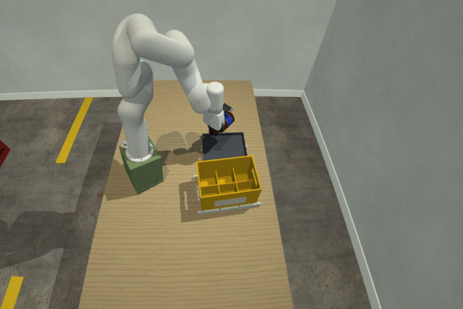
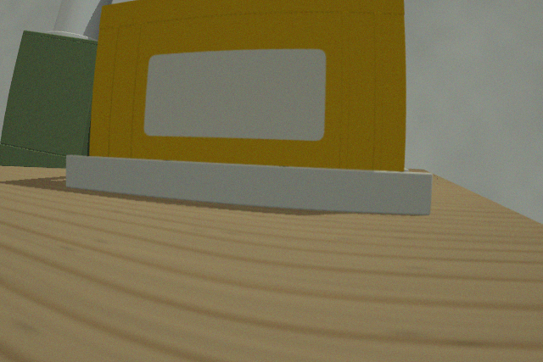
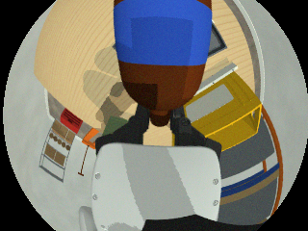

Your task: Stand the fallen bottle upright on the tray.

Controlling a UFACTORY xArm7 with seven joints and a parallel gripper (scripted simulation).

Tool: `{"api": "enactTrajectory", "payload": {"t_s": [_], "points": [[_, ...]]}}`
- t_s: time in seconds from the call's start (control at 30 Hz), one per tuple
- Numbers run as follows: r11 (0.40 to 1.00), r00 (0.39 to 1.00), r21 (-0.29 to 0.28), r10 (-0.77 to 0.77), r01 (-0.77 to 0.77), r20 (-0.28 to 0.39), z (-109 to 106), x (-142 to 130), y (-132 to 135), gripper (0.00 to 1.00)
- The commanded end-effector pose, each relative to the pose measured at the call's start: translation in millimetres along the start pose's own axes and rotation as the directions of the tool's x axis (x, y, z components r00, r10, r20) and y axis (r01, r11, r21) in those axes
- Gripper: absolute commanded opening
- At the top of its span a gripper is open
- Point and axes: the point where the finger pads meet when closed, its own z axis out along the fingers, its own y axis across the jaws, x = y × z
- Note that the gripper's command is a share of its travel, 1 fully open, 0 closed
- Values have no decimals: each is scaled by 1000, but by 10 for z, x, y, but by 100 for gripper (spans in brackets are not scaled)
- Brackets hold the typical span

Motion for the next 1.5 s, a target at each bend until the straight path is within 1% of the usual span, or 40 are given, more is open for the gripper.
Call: {"api": "enactTrajectory", "payload": {"t_s": [0.0, 0.13, 0.4, 1.07, 1.33, 1.47], "points": [[998, 998, -1, -63, 63, -4, -8, 12, 8, 0], [992, 992, -1, -125, 125, -4, -8, 12, 8, 0], [983, 983, -1, -184, 184, -4, -8, 12, 8, 0], [980, 980, -1, -198, 198, -4, -8, 12, 8, 0], [969, 969, -2, -246, 246, -4, -8, 12, 8, 0], [953, 953, -2, -304, 304, -4, -8, 12, 8, 0]]}}
